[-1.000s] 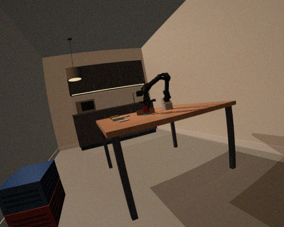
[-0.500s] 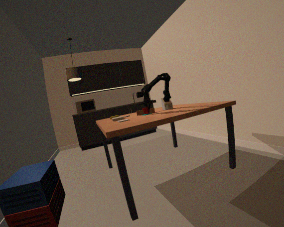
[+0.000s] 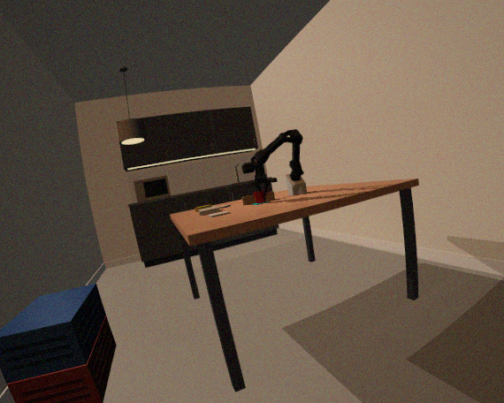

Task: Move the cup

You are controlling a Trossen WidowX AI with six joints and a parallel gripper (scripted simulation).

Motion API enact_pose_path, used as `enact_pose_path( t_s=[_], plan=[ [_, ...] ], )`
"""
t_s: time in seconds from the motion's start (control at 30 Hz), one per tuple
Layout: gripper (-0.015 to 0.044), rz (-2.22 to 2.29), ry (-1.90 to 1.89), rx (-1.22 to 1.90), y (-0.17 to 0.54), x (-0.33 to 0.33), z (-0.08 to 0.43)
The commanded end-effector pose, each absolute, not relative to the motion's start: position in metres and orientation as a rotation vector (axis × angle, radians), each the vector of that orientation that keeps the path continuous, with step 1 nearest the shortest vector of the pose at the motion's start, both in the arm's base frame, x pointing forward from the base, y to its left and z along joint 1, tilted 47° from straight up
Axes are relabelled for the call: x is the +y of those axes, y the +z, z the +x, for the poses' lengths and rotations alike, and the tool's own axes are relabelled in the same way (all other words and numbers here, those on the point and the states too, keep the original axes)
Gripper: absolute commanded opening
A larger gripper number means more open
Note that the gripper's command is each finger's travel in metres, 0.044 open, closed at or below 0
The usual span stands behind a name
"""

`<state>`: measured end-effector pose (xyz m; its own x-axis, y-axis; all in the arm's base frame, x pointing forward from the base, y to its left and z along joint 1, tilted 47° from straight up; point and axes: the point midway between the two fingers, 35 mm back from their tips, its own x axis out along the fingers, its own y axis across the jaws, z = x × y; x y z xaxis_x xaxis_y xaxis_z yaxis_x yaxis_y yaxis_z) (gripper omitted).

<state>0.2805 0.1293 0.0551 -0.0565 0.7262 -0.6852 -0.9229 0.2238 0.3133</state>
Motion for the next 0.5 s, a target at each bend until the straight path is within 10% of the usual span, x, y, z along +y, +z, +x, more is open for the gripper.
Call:
enact_pose_path(
  t_s=[0.0, 0.47],
  plan=[
    [0.0128, -0.281, 1.373, 0.887, 0.055, 0.129, 0.281],
    [0.0128, -0.281, 1.372, 0.889, 0.065, 0.118, 0.282]
  ],
)
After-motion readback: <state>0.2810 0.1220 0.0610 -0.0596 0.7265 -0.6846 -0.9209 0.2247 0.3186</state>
